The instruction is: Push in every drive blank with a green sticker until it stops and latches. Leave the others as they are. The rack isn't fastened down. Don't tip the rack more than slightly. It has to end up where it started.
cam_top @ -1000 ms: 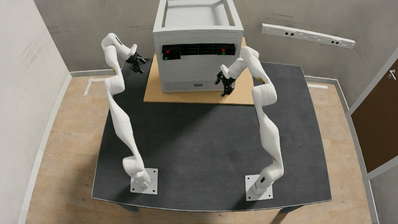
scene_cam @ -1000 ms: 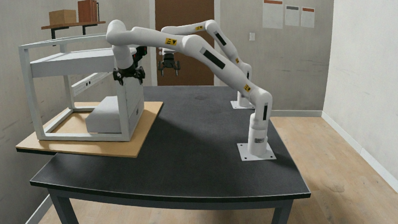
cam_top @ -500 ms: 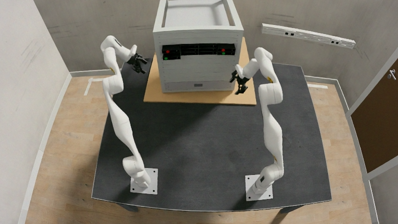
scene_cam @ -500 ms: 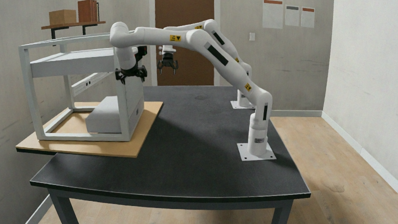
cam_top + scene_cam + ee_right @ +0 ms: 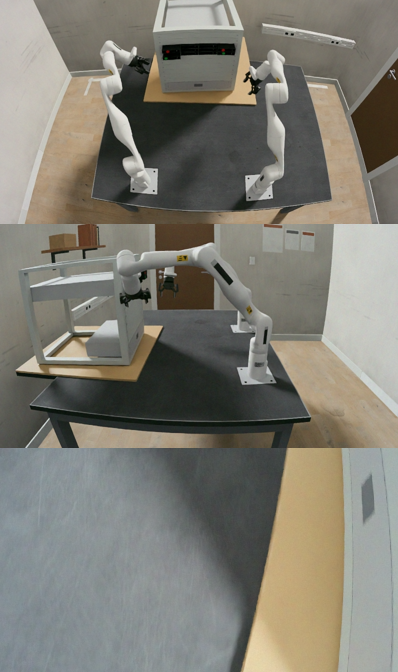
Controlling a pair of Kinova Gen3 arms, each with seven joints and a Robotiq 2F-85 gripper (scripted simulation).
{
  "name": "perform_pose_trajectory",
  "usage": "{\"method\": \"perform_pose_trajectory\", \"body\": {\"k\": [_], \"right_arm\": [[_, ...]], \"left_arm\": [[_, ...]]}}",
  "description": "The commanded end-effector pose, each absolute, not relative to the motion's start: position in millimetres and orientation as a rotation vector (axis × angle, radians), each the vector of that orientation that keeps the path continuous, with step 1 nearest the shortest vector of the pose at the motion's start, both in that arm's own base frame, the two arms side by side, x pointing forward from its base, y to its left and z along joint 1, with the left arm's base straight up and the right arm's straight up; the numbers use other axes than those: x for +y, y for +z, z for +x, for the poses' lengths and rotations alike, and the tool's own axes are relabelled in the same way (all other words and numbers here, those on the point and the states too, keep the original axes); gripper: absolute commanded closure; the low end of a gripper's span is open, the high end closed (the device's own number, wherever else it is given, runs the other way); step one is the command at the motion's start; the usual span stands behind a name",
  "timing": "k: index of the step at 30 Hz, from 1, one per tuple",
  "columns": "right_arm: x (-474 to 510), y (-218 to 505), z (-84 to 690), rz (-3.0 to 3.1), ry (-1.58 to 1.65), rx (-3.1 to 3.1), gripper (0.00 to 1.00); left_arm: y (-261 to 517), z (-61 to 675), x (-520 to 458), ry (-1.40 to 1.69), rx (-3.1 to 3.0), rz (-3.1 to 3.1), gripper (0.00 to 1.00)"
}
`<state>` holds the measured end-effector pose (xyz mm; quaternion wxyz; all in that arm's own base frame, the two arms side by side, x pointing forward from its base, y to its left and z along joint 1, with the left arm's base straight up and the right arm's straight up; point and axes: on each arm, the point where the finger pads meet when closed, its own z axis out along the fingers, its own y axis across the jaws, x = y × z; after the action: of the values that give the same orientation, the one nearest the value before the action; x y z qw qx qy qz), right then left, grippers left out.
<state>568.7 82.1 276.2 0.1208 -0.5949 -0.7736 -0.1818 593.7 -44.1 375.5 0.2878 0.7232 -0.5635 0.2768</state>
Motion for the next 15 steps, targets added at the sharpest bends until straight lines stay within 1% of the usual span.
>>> {"method": "perform_pose_trajectory", "body": {"k": [1,15], "right_arm": [[69,276,569,-1.751,-0.535,-2.263,0.002],[-19,267,562,-1.836,-0.526,-2.274,0.002]], "left_arm": [[379,590,-52,0.782,-1.436,1.942,0.002],[388,569,-93,0.92,-1.071,1.955,0.002]]}}
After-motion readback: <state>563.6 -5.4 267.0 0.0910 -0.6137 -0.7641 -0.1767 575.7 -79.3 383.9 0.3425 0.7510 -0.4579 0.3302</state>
